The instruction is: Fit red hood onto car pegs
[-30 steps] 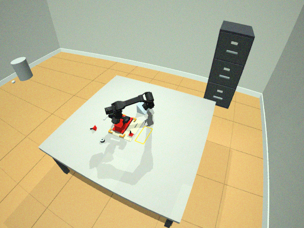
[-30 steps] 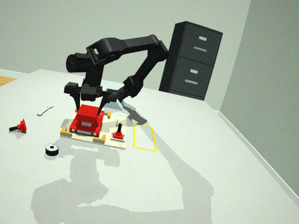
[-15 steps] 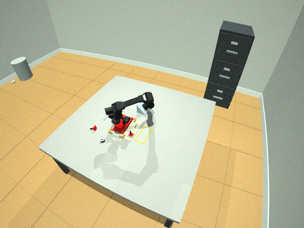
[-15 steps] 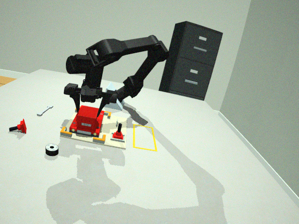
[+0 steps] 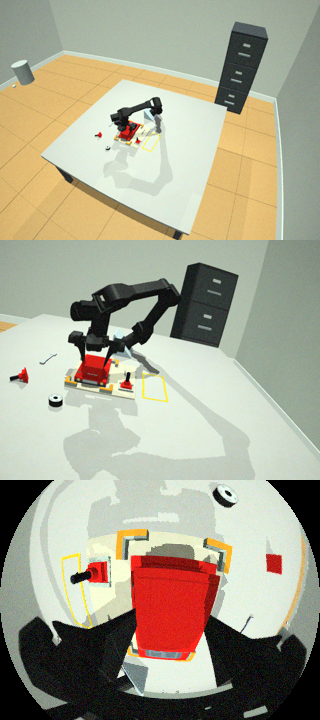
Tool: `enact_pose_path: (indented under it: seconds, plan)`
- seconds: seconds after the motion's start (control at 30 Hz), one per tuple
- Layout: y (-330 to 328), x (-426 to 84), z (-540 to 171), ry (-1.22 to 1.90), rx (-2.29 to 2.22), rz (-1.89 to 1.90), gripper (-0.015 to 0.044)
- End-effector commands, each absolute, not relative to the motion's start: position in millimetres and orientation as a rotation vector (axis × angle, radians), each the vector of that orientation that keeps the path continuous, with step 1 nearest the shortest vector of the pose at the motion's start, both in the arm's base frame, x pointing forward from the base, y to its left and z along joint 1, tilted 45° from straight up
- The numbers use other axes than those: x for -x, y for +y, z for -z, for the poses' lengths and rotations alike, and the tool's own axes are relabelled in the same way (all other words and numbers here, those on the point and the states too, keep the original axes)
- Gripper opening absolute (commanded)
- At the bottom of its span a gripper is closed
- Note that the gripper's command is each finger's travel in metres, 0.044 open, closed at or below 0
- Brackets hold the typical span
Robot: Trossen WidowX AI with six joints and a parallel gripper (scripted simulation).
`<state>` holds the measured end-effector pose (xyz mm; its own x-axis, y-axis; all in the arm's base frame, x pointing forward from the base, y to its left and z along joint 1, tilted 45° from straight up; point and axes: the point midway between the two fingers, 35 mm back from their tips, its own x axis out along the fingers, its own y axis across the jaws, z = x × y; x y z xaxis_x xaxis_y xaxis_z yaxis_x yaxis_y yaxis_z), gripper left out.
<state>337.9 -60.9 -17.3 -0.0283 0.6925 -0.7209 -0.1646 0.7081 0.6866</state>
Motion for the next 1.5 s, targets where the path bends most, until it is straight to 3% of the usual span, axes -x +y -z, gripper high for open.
enact_pose_path:
  seconds: [0.0,1.47]
  plan:
    - [-59.3,-337.2,18.8,1.449,-0.473,-0.725,0.0]
    - [-60.5,-337.6,17.8,1.449,-0.472,-0.724,0.0]
